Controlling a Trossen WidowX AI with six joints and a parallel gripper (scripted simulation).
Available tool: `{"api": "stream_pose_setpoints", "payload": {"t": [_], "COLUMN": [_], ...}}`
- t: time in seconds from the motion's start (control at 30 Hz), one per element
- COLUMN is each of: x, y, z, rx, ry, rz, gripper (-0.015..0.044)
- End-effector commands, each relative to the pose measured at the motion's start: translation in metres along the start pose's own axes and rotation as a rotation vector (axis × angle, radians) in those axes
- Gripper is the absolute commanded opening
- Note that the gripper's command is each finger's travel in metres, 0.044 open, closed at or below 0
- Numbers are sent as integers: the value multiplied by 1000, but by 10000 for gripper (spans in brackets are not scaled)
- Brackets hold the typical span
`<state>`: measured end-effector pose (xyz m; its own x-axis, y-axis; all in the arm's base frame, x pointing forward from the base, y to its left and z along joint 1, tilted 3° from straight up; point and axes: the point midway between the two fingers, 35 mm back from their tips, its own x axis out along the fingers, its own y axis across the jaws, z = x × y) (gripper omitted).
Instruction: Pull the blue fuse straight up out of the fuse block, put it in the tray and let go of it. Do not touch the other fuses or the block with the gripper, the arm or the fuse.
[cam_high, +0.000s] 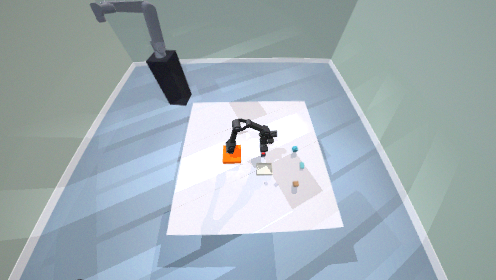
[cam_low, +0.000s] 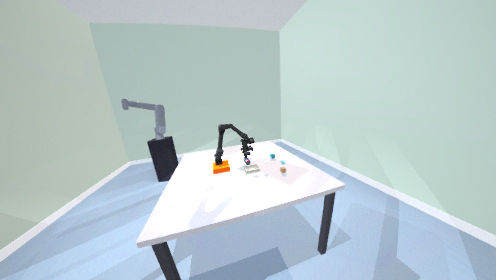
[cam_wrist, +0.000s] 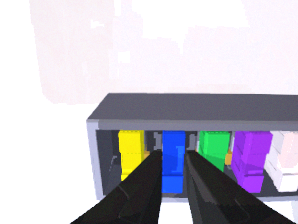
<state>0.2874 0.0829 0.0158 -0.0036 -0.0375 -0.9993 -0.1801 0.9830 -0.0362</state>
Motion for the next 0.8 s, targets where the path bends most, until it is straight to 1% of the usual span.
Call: {"api": "stream_pose_setpoints", "payload": {"t": [0.0, 0.17, 0.77], "x": [0, 0, -7], "y": [0, 0, 0], "z": [0, 0, 1], "rx": [0, 0, 1], "ry": [0, 0, -1], "rz": [0, 0, 1], "gripper": [31, 0, 0]}}
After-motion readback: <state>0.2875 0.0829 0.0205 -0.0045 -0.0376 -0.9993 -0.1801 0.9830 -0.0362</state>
